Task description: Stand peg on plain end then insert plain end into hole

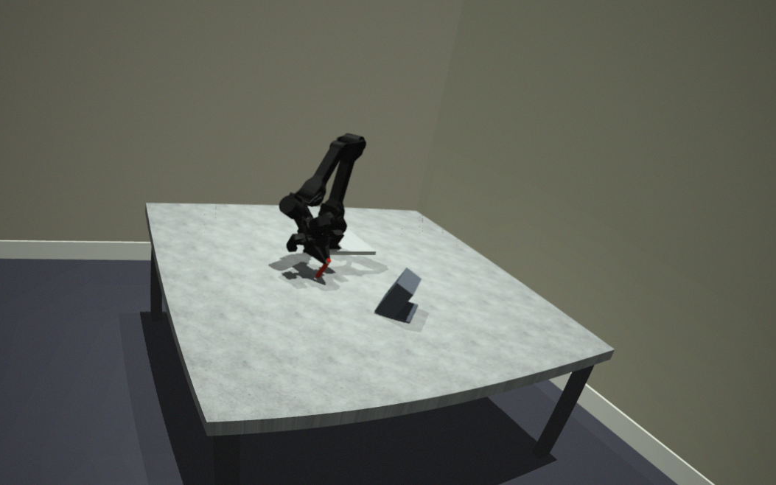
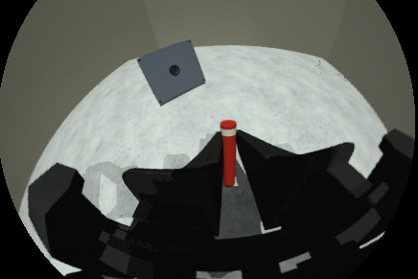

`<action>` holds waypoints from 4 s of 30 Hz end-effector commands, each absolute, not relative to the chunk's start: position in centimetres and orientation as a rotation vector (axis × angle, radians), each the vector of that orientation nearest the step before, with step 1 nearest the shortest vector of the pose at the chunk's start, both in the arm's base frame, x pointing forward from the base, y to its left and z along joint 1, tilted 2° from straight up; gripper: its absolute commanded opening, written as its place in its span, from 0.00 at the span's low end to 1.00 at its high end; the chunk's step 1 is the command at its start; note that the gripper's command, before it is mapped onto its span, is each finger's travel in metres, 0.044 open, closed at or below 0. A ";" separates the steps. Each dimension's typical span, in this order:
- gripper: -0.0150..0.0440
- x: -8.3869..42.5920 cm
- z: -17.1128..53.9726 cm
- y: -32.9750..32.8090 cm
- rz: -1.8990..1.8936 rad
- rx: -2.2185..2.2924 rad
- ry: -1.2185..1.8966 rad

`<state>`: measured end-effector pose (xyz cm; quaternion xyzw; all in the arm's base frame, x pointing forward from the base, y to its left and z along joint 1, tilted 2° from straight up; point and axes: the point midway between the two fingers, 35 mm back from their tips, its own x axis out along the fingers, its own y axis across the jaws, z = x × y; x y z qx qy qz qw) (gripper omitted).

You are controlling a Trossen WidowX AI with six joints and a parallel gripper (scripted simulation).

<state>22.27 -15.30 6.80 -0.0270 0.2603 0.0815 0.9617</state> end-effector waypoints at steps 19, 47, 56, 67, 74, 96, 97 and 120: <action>0.34 20.8 6.6 -15.4 0.172 -0.038 0.341; 0.34 19.5 6.0 -15.5 0.173 -0.019 0.197; 0.34 19.5 5.8 -15.6 0.173 -0.012 0.198; 0.34 19.1 5.8 -15.4 0.176 -0.004 0.191; 0.34 18.9 5.8 -15.3 0.177 0.002 0.187; 0.34 18.2 5.7 -14.7 0.180 0.022 0.171; 0.34 18.2 5.7 -14.7 0.180 0.022 0.171; 0.34 17.5 5.5 -14.1 0.180 0.037 0.147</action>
